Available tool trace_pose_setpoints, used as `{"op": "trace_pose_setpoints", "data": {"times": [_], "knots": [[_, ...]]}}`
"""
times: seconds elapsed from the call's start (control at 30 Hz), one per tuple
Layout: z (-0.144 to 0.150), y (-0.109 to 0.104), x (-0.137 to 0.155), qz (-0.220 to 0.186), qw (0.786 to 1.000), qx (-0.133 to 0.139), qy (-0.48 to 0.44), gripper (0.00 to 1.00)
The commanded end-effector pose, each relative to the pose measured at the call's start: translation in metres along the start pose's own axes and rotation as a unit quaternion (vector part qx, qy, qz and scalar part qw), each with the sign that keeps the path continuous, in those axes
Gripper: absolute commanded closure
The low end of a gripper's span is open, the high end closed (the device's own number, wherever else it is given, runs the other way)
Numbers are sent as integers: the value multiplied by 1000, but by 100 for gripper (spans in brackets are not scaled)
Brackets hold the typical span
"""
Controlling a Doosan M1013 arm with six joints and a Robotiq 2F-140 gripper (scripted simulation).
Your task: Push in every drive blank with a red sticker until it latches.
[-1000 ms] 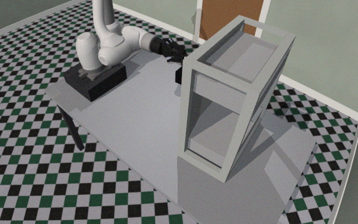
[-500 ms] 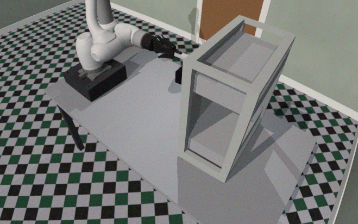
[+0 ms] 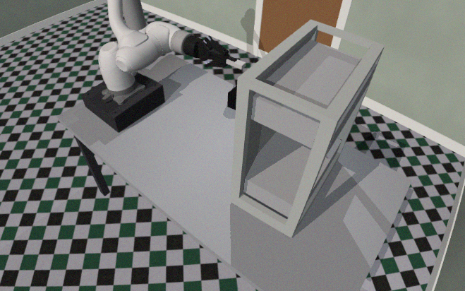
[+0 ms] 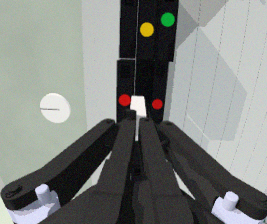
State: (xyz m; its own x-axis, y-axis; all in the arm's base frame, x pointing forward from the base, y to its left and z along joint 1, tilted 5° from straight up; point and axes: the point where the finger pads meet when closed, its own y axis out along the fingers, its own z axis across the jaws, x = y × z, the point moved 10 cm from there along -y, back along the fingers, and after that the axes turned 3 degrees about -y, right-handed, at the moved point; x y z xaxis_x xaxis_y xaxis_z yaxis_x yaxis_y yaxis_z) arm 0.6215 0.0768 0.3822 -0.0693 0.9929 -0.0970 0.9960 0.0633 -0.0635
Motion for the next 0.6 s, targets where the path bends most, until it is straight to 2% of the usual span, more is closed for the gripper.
{"op": "trace_pose_setpoints", "data": {"times": [0.0, 0.27, 0.5, 0.57], "knots": [[-15, 0, -1, 0, 1000, 1, 0, 100], [-20, 1, -1, 0, 1000, 1, 0, 100], [-20, 35, -1, 0, 1000, 1, 0, 100], [-20, 39, -1, 0, 1000, 1, 0, 100]]}}
